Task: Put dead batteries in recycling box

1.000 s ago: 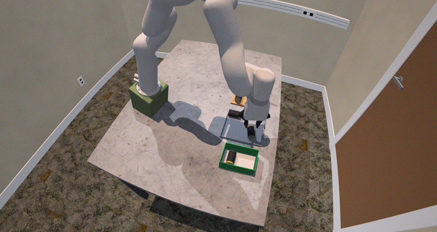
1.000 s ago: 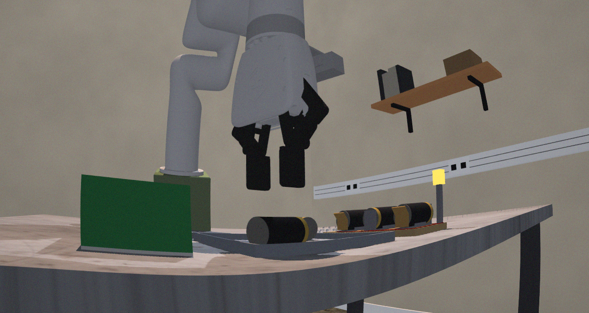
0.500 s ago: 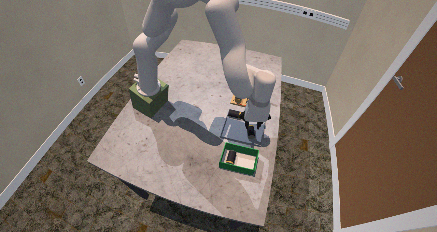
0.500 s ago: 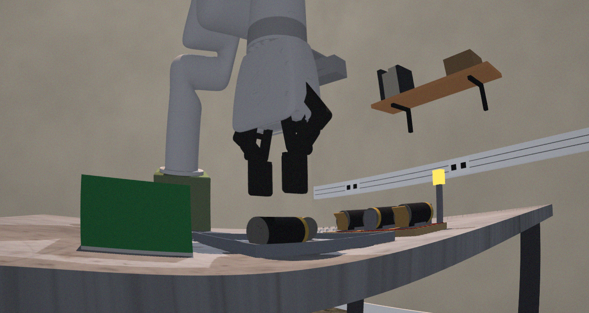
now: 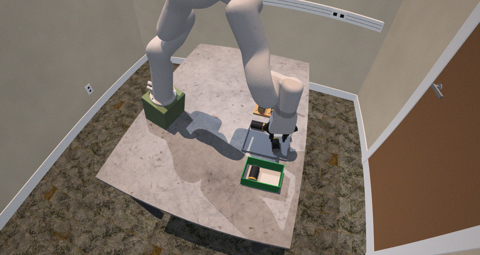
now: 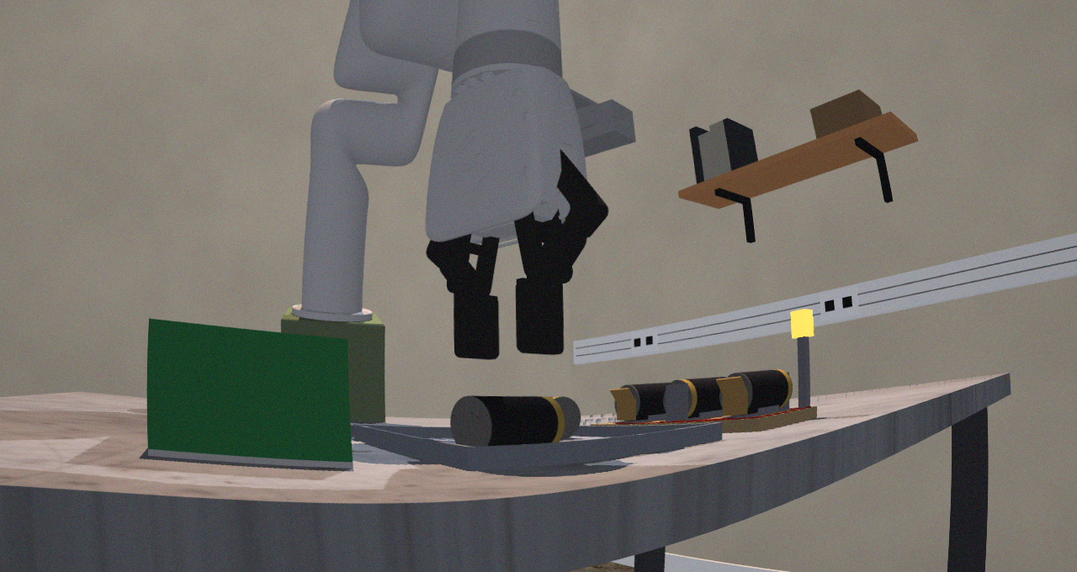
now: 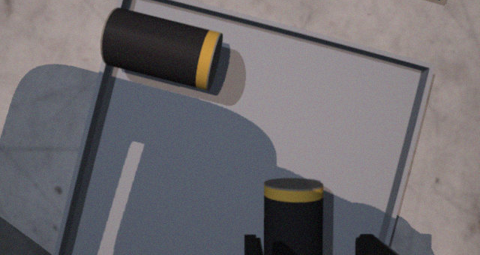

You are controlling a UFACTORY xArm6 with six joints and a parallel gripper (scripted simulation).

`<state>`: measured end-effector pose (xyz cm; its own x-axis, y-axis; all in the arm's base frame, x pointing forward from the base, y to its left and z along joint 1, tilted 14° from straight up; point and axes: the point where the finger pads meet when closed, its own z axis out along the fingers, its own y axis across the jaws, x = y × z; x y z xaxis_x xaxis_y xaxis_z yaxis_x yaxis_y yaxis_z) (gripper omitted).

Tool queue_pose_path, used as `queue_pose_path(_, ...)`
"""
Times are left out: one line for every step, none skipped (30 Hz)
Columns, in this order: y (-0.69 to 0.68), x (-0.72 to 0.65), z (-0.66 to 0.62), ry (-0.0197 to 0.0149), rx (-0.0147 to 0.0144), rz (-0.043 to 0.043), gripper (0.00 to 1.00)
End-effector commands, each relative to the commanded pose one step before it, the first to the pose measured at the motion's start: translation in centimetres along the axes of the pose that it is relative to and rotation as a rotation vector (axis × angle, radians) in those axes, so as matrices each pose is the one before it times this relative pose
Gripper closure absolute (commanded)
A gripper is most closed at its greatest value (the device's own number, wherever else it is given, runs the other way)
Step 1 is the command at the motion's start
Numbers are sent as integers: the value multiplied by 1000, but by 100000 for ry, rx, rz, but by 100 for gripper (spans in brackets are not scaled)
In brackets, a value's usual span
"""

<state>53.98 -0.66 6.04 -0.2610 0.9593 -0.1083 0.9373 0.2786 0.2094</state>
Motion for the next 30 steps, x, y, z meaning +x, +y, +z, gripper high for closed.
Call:
queue_pose_path(169, -48, 92, -112, -412, 5, 49)
queue_pose_path(0, 0, 268, 0, 0, 0, 49)
queue_pose_path(0, 0, 361, 0, 0, 0, 49)
queue_pose_path(0, 0, 428, 0, 0, 0, 49)
queue_pose_path(0, 0, 463, 0, 0, 0, 49)
queue_pose_path(0, 0, 461, 0, 0, 0, 49)
queue_pose_path(0, 0, 422, 0, 0, 0, 49)
queue_pose_path(0, 0, 351, 0, 0, 0, 49)
queue_pose_path(0, 0, 259, 0, 0, 0, 49)
queue_pose_path(0, 0, 159, 0, 0, 0, 49)
queue_pose_path(0, 0, 69, 0, 0, 0, 49)
queue_pose_path(0, 0, 11, 0, 0, 0, 49)
queue_pose_path(0, 0, 0, 0, 0, 0, 49)
queue_pose_path(0, 0, 0, 0, 0, 0, 49)
queue_pose_path(0, 0, 0, 0, 0, 0, 49)
queue_pose_path(0, 0, 0, 0, 0, 0, 49)
queue_pose_path(0, 0, 7, 0, 0, 0, 49)
queue_pose_path(0, 0, 39, 0, 0, 0, 49)
queue_pose_path(0, 0, 84, 0, 0, 0, 49)
queue_pose_path(-1, 0, 128, 1, 0, 0, 49)
queue_pose_path(0, 0, 159, 0, 0, 0, 49)
queue_pose_path(0, 0, 169, 0, 0, 0, 49)
queue_pose_path(0, 0, 158, 0, 0, 0, 49)
queue_pose_path(0, 0, 127, 0, 0, 0, 49)
queue_pose_path(0, 0, 84, 0, 0, 0, 49)
queue_pose_path(0, 0, 38, 0, 0, 0, 49)
queue_pose_path(0, 0, 7, 0, 0, 0, 49)
queue_pose_path(0, 0, 0, 0, 0, 0, 49)
queue_pose_path(0, 0, 0, 0, 0, 0, 49)
queue_pose_path(0, 0, 0, 0, 0, 0, 49)
